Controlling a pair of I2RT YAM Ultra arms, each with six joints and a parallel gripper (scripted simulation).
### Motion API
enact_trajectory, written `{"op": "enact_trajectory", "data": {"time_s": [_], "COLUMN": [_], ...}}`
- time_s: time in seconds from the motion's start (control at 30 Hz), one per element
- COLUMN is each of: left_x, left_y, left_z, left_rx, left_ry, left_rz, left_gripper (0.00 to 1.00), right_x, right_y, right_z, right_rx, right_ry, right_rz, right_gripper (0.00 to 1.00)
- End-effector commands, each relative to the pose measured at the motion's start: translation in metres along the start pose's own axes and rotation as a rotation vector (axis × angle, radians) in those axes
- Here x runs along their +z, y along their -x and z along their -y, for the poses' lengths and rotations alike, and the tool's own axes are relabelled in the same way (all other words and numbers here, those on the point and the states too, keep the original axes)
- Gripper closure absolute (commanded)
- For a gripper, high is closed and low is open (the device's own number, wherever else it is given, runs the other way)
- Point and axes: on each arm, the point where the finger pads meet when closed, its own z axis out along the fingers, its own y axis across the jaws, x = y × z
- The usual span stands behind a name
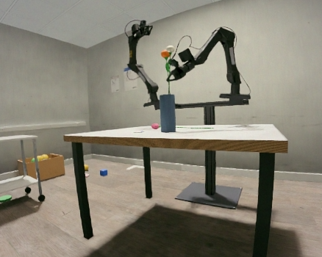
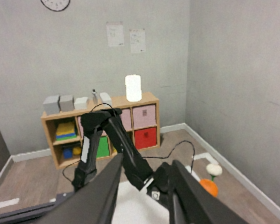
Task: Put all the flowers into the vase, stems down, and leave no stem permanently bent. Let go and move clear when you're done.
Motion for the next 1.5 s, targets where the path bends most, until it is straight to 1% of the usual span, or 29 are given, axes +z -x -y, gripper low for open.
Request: {"op": "enact_trajectory", "data": {"time_s": [0.0, 0.07, 0.1, 0.13, 0.27, 0.4, 0.6, 0.63, 0.7, 0.87, 1.0, 1.07, 1.1, 1.27, 1.47], "left_x": [0.003, 0.005, 0.008, 0.009, 0.008, 0.012, 0.014, 0.011, 0.016, 0.018, 0.02, 0.021, 0.02, 0.019, 0.018], "left_y": [0.004, 0.005, -0.004, -0.005, 0.005, -0.01, -0.009, 0.001, -0.017, -0.016, -0.02, -0.023, -0.017, -0.01, -0.016], "left_z": [-0.001, 0.002, 0.0, 0.001, 0.0, 0.002, -0.001, 0.004, 0.007, -0.002, 0.004, 0.001, 0.0, 0.005, 0.008], "left_rx": [0.0, 0.002, 0.002, 0.002, -0.002, 0.003, -0.002, 0.0, 0.007, -0.003, 0.003, 0.0, -0.002, 0.001, 0.005], "left_ry": [-0.006, -0.012, -0.009, -0.009, -0.009, -0.013, -0.006, -0.016, -0.02, -0.005, -0.014, -0.009, -0.008, -0.017, -0.021], "left_rz": [0.043, 0.054, 0.044, 0.045, 0.071, 0.045, 0.057, 0.081, 0.045, 0.057, 0.057, 0.054, 0.067, 0.082, 0.069], "left_gripper": [1.0, 1.0, 1.0, 1.0, 1.0, 1.0, 1.0, 1.0, 1.0, 1.0, 1.0, 1.0, 1.0, 1.0, 1.0], "right_x": [0.002, 0.002, 0.002, 0.002, 0.002, 0.002, 0.002, 0.002, 0.002, 0.002, 0.002, 0.002, 0.002, 0.002, 0.002], "right_y": [0.007, 0.007, 0.007, 0.007, 0.007, 0.007, 0.007, 0.007, 0.007, 0.007, 0.007, 0.007, 0.007, 0.007, 0.007], "right_z": [-0.001, -0.001, -0.001, -0.001, -0.001, -0.001, -0.001, -0.001, -0.001, -0.001, -0.001, -0.001, -0.001, -0.001, -0.001], "right_rx": [0.007, 0.007, 0.007, 0.007, 0.007, 0.007, 0.007, 0.007, 0.007, 0.007, 0.007, 0.007, 0.007, 0.007, 0.007], "right_ry": [0.002, 0.002, 0.002, 0.002, 0.002, 0.002, 0.002, 0.002, 0.002, 0.002, 0.002, 0.002, 0.002, 0.002, 0.002], "right_rz": [0.013, 0.013, 0.013, 0.013, 0.013, 0.013, 0.013, 0.013, 0.013, 0.013, 0.013, 0.013, 0.013, 0.013, 0.013], "right_gripper": [0.7, 0.7, 0.7, 0.7, 0.7, 0.7, 0.7, 0.7, 0.7, 0.7, 0.7, 0.7, 0.7, 0.7, 0.7]}}
